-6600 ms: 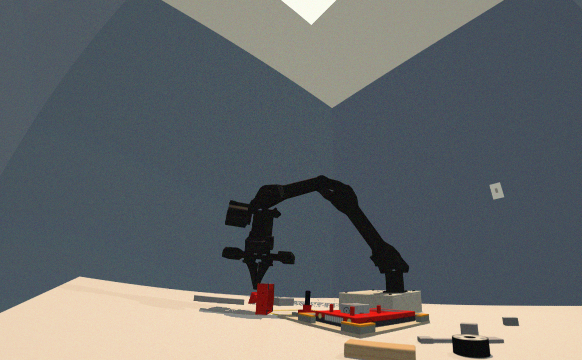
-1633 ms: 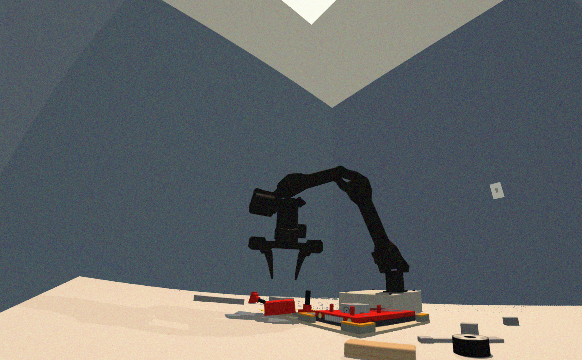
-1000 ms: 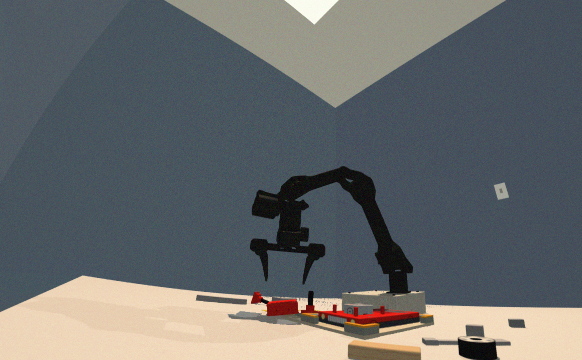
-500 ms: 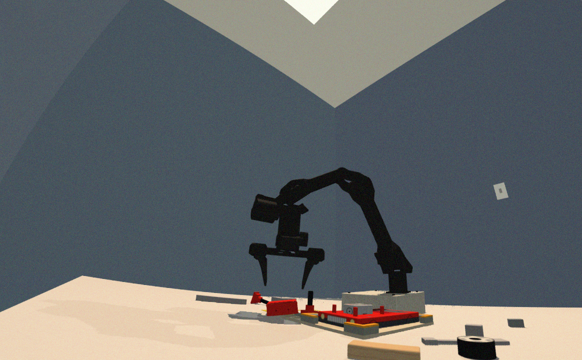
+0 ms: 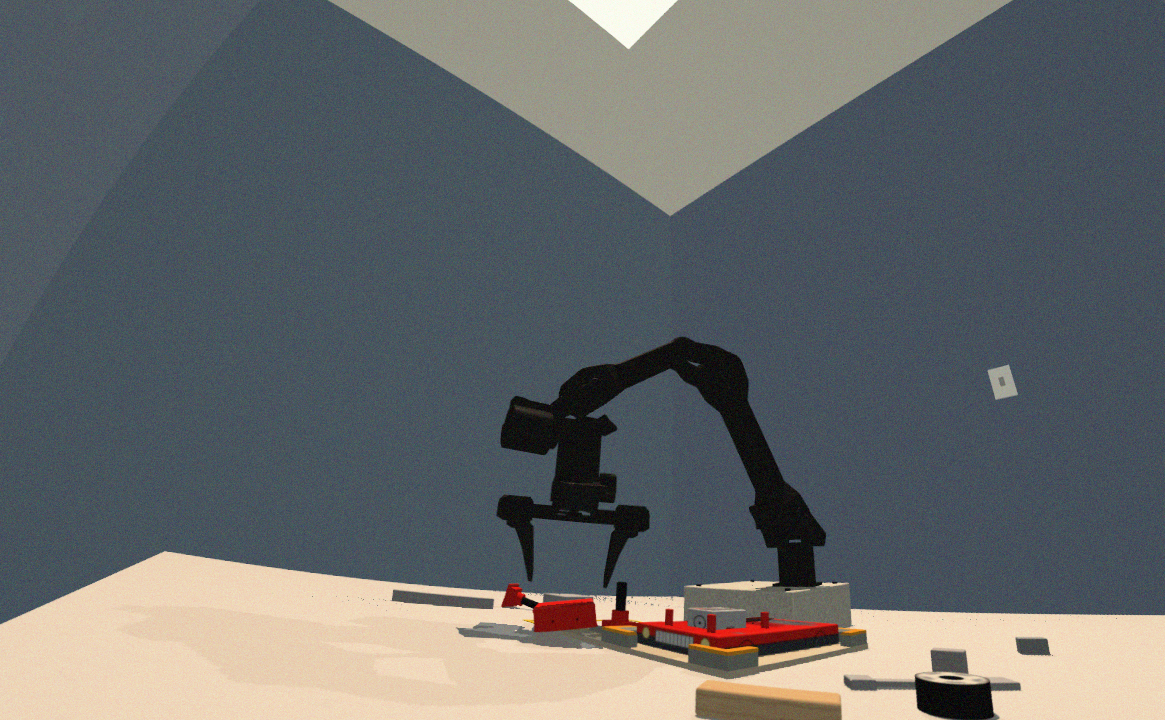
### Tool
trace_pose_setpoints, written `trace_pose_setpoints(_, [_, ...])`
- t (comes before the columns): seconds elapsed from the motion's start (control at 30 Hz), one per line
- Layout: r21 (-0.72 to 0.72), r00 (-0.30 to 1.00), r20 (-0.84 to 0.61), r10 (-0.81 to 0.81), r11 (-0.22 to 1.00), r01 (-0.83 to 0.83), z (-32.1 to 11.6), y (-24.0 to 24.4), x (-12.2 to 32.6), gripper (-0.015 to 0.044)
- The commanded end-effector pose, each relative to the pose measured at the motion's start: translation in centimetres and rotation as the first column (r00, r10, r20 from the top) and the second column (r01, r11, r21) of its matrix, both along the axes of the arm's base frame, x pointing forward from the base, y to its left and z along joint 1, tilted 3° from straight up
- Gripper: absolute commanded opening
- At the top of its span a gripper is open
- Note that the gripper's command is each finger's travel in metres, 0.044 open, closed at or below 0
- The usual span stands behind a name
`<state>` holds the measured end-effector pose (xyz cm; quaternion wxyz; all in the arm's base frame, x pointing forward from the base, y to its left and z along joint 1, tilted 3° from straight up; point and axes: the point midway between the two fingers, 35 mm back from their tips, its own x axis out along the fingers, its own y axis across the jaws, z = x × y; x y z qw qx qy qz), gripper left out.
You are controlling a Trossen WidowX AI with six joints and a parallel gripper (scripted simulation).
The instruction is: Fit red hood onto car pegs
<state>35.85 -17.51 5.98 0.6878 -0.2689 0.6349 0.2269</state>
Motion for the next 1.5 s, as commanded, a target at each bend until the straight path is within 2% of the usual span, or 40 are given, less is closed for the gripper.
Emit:
trace_pose_setpoints(0.0, [0.0,1.0,-0.006,0.001,1.0,-0.001,-0.4,0.0,-0.1,0.044])
trace_pose_setpoints(1.47, [0.0,1.0,-0.006,0.001,1.0,-0.001,-3.0,0.1,0.1,0.044])
